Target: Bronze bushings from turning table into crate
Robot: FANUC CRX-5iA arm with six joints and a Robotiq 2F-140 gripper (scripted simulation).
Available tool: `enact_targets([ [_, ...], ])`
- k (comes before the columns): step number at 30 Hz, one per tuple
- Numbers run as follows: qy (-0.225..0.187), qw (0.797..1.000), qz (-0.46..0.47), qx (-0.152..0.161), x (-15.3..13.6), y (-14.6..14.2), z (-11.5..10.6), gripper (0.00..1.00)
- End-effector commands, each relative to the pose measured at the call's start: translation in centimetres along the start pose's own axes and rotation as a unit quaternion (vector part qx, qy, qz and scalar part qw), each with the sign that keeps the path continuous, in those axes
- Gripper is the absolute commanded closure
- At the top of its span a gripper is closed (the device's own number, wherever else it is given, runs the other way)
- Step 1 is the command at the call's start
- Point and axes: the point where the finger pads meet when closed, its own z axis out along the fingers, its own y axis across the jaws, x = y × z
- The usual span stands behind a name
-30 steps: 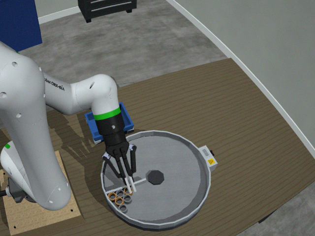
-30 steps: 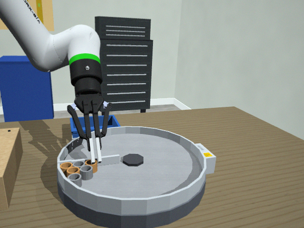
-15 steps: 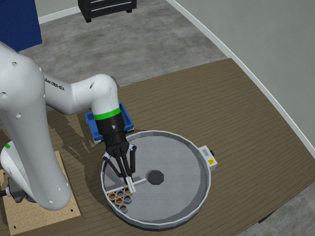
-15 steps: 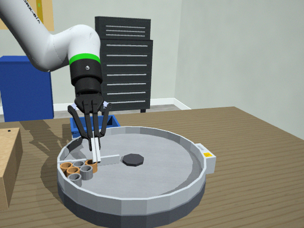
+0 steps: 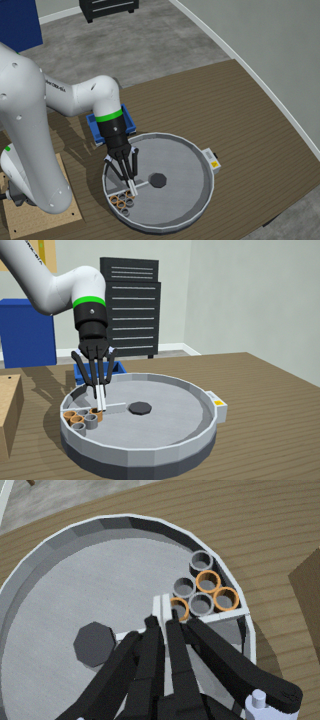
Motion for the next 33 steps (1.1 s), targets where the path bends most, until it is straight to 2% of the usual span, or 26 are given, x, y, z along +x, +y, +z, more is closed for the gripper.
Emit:
enact_targets([
  [1,0.000,1.000,0.000,-0.001,0.0,0.1,0.0,1.00],
  [23,0.000,1.000,0.000,-0.001,0.1,0.1,-0.1,1.00],
  [33,0.000,1.000,0.000,-0.001,2.1,0.0,-2.4,1.00],
])
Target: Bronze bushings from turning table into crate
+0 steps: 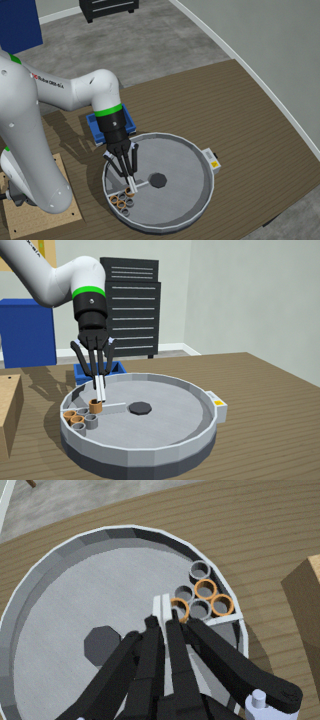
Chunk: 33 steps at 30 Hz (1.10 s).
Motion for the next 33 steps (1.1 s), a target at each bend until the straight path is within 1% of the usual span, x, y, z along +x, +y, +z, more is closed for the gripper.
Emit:
enact_targets([
  [1,0.000,1.000,0.000,0.000,0.3,0.0,-0.4,1.00],
  [5,0.000,1.000,0.000,0.000,1.4,0.0,-1.7,1.00],
  [9,0.000,1.000,0.000,0.000,1.9,0.0,-2.3,1.00],
  [33,0.000,1.000,0.000,0.000,1.9,0.0,-2.4,1.00],
])
